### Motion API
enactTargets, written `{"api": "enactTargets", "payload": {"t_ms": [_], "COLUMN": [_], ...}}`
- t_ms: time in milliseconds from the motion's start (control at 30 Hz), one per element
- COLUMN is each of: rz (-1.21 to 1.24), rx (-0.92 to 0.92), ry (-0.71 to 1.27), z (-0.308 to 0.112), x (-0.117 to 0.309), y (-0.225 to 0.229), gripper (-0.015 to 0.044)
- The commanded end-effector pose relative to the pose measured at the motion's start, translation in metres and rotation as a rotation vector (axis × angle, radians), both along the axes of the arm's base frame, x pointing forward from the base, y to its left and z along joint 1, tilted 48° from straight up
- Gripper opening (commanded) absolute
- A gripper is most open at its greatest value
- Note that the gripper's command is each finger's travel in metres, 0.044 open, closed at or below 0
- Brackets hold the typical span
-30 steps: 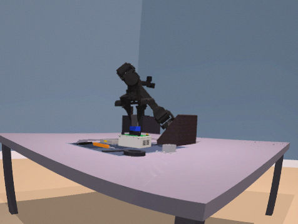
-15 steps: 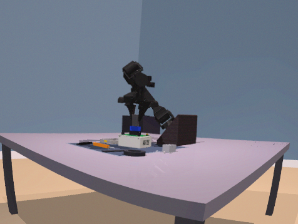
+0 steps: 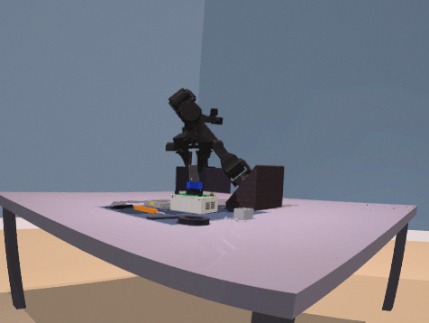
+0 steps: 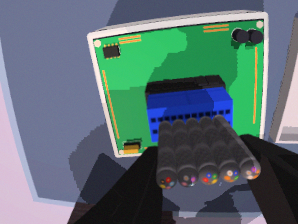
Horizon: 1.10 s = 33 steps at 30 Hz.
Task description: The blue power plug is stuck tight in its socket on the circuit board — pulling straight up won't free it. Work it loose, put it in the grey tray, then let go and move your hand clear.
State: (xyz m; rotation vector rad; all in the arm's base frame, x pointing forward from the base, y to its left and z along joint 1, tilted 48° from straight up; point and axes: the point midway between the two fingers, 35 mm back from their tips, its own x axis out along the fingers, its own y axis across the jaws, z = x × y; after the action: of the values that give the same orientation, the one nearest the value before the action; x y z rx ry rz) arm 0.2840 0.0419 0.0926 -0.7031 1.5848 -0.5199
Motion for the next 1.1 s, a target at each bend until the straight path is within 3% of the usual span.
{"api": "enactTargets", "payload": {"t_ms": [0,200,433,800,1067], "rz": [0.039,0.051,0.033,0.033,0.033], "rx": [-0.092,-0.19,-0.054,-0.053,-0.054], "ry": [-0.028,-0.036,-0.024,-0.024,-0.025], "z": [0.002,-0.003,0.006,0.012,-0.005], "x": [-0.001,-0.002,0.0,0.0,-0.001], "y": [0.015,0.022,0.015,0.022,0.002], "gripper": [0.0,0.0,0.0,0.0,0.0]}}
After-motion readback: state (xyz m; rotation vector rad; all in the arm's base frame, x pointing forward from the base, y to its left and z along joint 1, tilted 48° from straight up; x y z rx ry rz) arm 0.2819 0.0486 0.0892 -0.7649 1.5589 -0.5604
